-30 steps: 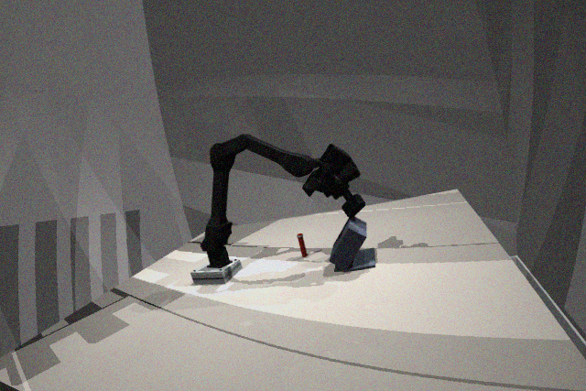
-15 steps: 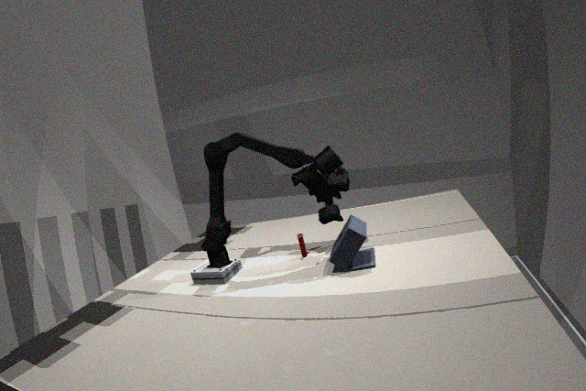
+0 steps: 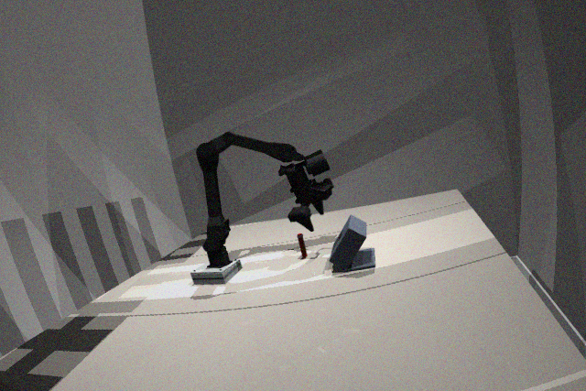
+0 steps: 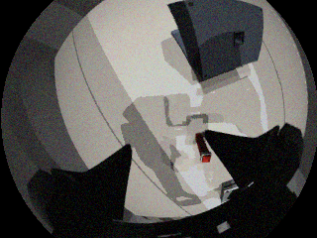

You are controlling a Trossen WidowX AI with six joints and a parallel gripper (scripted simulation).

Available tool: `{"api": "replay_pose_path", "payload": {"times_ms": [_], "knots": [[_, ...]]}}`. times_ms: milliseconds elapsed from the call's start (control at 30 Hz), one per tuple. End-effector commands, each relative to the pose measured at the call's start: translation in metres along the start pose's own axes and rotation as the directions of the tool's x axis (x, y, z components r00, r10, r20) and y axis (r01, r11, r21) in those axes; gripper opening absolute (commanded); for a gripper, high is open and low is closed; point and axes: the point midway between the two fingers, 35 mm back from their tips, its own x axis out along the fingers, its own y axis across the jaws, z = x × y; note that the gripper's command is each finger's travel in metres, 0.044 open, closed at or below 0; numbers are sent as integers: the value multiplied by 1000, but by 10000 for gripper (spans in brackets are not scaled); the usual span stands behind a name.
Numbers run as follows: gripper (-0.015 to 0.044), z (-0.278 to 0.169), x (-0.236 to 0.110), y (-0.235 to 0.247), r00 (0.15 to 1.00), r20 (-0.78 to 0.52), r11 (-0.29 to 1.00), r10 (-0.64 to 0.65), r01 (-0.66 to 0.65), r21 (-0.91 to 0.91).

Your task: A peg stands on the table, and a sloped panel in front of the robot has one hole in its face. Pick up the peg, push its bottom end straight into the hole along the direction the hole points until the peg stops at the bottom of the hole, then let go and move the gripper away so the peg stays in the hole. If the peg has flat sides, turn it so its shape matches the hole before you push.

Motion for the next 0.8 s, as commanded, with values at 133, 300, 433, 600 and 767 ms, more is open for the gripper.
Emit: {"api": "replay_pose_path", "payload": {"times_ms": [133,300,433,600,767], "knots": [[440,-39,-13,-30,968,-36,967,-247,248,63],[440,-45,-16,-36,956,-40,954,-290,292,68],[440,-44,-16,-37,956,-40,954,-290,292,68],[440,-44,-11,-38,956,-40,954,-290,292,68],[440,-44,-3,-40,956,-40,954,-290,292,68]]}}
